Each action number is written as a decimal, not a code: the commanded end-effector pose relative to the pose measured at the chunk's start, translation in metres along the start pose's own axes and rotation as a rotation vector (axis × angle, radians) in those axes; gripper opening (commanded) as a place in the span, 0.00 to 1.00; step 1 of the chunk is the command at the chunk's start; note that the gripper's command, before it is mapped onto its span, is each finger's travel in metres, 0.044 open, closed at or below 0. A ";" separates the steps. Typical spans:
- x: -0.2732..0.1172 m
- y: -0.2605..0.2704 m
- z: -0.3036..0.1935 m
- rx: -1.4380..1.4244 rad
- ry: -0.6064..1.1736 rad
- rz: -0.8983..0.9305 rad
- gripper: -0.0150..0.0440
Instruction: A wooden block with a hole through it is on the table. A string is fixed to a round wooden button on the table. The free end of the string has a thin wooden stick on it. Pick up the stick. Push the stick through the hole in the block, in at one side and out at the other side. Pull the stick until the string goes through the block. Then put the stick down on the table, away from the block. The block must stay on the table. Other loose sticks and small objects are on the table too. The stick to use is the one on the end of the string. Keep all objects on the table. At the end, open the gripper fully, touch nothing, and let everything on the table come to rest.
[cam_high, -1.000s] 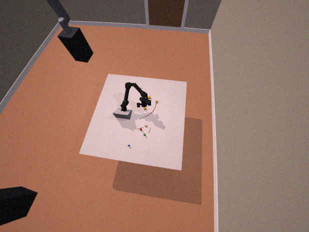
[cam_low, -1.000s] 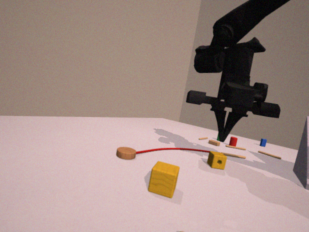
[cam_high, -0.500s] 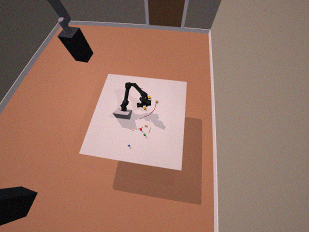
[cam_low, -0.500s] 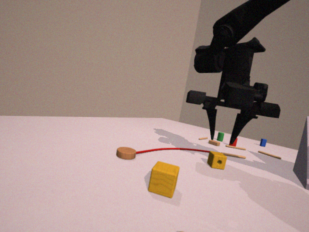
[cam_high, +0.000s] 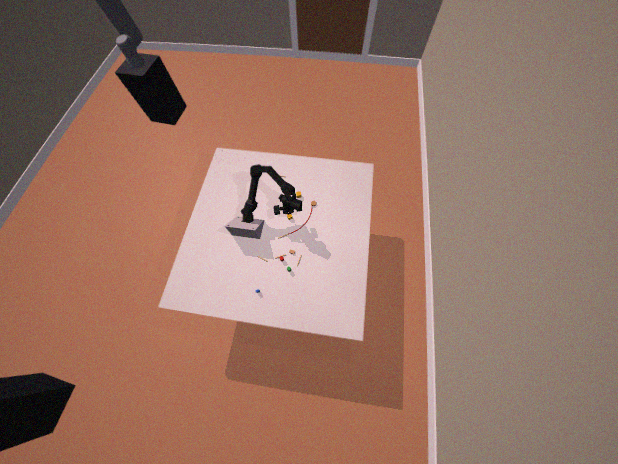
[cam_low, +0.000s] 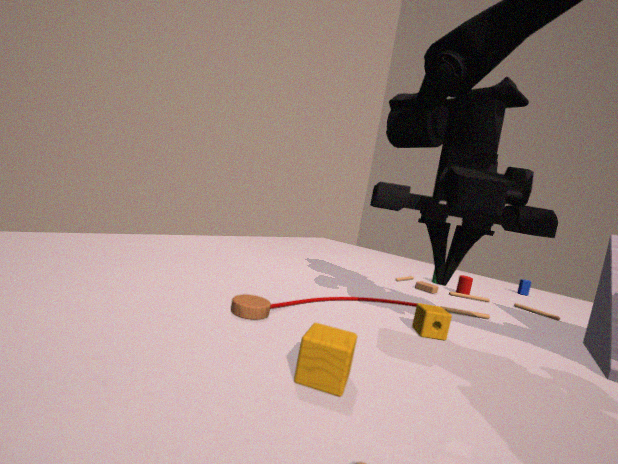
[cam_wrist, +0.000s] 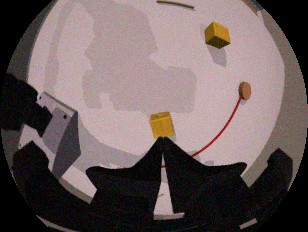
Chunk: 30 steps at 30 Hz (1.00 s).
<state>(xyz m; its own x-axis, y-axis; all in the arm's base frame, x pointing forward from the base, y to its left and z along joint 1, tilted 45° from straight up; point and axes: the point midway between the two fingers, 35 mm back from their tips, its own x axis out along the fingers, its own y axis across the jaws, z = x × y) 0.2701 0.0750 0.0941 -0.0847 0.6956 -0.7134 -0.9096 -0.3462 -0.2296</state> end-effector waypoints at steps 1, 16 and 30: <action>0.000 0.000 0.000 0.000 0.000 0.000 0.25; -0.001 0.002 -0.027 0.907 0.006 -0.003 0.70; -0.003 0.010 -0.066 2.136 0.005 -0.012 1.00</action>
<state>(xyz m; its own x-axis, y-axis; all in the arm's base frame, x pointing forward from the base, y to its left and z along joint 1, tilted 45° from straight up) 0.2772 0.0516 0.0690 -0.0927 0.6987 -0.7094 -0.6504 0.4970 0.5745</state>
